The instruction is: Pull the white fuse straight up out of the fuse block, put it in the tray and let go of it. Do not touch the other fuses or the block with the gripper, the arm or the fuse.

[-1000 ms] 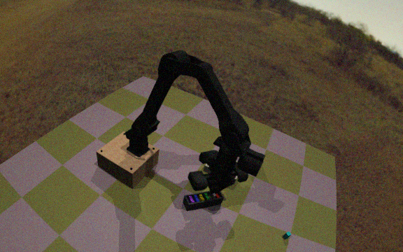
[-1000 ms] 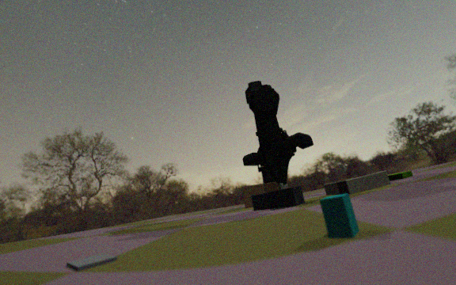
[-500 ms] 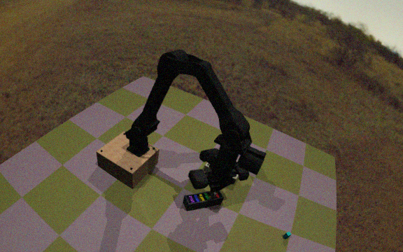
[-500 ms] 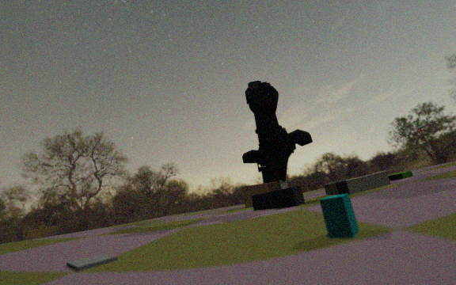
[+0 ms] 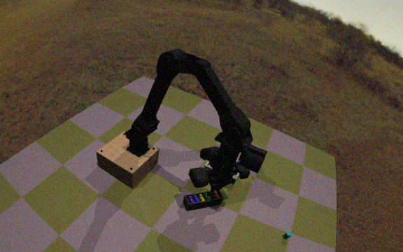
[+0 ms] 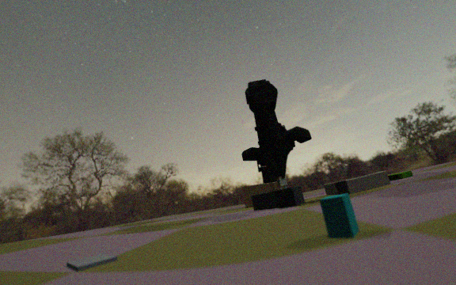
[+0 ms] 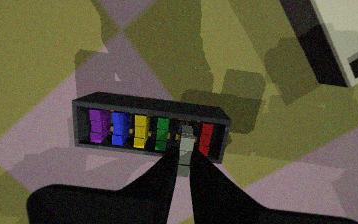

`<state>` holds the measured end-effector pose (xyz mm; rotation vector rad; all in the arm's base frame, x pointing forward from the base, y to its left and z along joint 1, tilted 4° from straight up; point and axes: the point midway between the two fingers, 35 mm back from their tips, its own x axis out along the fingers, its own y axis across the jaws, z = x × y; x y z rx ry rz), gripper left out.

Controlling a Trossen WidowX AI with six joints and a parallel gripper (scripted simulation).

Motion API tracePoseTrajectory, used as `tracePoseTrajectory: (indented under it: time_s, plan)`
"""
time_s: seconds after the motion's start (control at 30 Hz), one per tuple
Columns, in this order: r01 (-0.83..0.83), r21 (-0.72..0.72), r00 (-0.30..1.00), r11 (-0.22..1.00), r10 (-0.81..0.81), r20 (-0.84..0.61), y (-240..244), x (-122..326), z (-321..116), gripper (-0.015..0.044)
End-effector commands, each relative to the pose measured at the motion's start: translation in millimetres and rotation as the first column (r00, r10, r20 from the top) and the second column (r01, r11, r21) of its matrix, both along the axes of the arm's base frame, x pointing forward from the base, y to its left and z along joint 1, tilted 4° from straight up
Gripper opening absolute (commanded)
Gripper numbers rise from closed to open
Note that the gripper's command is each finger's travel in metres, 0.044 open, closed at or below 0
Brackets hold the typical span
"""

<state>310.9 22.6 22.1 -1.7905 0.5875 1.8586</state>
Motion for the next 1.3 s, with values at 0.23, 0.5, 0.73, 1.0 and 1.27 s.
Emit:
tracePoseTrajectory:
  time_s: [0.23, 0.5, 0.73, 1.0, 1.27]
  plan:
    - [-0.001, -0.004, 1.0, 1.0, 0.001, 0.006, -1, 0, 8, 0.0]
    - [-0.001, -0.004, 1.0, 1.0, 0.001, 0.006, -1, 1, 17, 0.0]
    - [-0.001, -0.004, 1.0, 1.0, 0.001, 0.006, -2, 1, 28, 0.0]
    - [-0.001, -0.004, 1.0, 1.0, 0.001, 0.006, 2, 1, 29, 0.0]
    - [-0.001, -0.001, 1.0, 1.0, 0.001, 0.008, 45, 2, 32, 0.0]
